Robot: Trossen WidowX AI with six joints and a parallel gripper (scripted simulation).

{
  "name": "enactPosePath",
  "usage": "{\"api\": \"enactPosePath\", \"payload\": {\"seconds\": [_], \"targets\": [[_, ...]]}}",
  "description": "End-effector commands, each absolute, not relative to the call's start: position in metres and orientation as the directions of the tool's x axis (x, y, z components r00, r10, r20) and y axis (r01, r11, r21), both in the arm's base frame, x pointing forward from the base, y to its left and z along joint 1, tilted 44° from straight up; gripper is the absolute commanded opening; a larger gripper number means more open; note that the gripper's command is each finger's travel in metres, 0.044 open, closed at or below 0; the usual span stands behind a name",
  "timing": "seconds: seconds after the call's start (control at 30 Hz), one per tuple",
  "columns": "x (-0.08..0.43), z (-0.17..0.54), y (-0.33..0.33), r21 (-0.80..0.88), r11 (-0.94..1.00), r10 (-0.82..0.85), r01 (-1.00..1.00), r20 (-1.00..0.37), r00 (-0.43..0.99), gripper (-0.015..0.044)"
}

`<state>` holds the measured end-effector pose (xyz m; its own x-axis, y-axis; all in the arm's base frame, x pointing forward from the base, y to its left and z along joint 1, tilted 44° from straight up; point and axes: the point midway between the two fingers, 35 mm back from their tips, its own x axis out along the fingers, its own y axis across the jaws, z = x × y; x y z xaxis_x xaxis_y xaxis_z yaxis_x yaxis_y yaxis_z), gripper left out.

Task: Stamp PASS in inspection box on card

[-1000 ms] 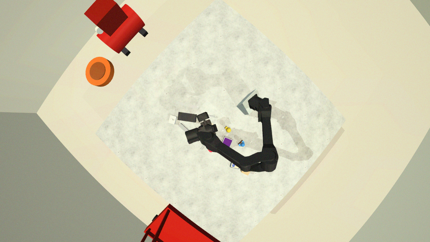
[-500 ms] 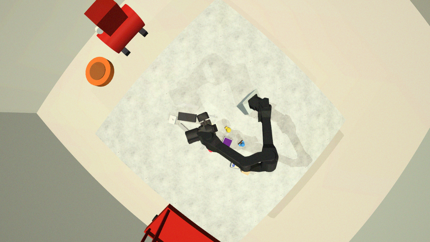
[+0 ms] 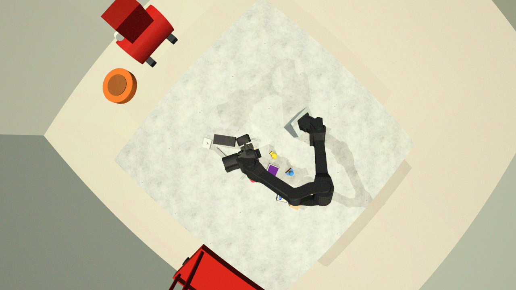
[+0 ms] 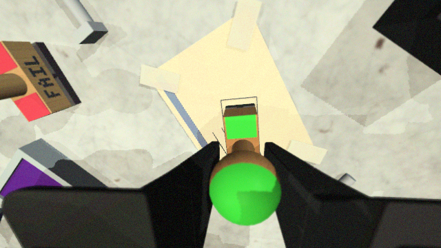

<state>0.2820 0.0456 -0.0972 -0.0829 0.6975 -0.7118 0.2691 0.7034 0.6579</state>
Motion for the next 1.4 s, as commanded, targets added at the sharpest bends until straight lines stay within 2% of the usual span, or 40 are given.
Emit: {"api": "enactPosePath", "payload": {"seconds": [0.0,1.37], "targets": [[0.283,-0.097,0.046,0.66,0.7,0.7,0.271,-0.71,-0.081,0.0],[0.289,-0.066,0.016,0.658,0.703,0.697,0.271,-0.712,-0.08,0.0]]}}
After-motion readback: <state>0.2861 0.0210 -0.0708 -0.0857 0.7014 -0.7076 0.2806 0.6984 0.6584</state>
